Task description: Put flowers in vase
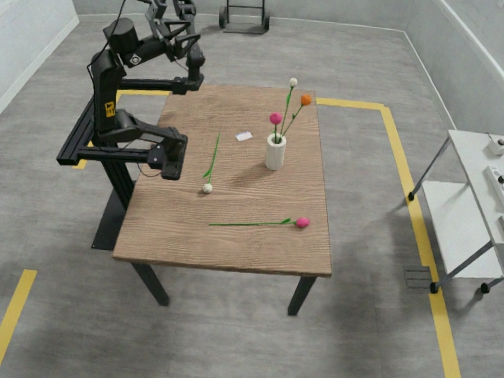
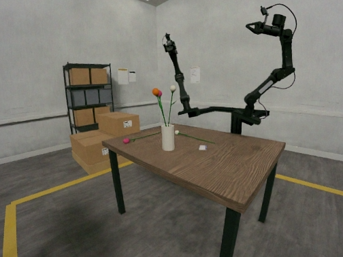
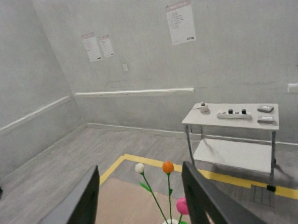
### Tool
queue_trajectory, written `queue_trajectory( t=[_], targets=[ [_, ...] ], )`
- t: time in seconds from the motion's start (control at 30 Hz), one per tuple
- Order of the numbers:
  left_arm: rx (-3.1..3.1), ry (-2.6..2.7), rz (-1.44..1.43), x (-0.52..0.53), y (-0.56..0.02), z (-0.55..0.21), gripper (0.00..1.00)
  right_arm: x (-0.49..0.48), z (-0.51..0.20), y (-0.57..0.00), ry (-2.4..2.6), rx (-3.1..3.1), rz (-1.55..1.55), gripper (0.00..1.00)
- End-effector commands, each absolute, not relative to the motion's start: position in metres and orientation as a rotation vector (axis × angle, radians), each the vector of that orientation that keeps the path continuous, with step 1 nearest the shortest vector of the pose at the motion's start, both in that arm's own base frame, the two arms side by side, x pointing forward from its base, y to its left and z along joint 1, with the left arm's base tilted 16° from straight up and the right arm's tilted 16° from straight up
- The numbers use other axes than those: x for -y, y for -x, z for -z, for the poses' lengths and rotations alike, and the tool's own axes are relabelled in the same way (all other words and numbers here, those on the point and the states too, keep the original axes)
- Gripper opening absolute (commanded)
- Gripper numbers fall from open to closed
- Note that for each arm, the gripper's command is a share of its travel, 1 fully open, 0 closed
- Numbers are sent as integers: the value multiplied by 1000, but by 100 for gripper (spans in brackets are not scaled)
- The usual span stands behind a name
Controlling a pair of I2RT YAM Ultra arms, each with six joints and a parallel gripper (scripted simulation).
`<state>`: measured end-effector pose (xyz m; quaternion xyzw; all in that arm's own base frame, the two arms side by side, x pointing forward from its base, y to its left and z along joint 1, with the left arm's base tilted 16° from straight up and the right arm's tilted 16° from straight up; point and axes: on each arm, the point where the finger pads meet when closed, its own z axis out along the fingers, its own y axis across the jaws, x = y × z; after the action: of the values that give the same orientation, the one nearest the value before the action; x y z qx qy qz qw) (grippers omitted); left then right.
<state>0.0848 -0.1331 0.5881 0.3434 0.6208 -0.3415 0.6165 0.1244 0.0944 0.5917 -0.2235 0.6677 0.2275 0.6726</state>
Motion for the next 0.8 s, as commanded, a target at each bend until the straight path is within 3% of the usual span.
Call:
queue_trajectory(
  t=[0.0,0.77],
  targets=[
    [-1415,-734,760,120,-85,-597,30,-97,-590,-130,506,-1522,-491,60],
    [-1510,-378,394,69,-131,-597,30,-81,-590,-140,415,-1542,-401,60]
  ],
)
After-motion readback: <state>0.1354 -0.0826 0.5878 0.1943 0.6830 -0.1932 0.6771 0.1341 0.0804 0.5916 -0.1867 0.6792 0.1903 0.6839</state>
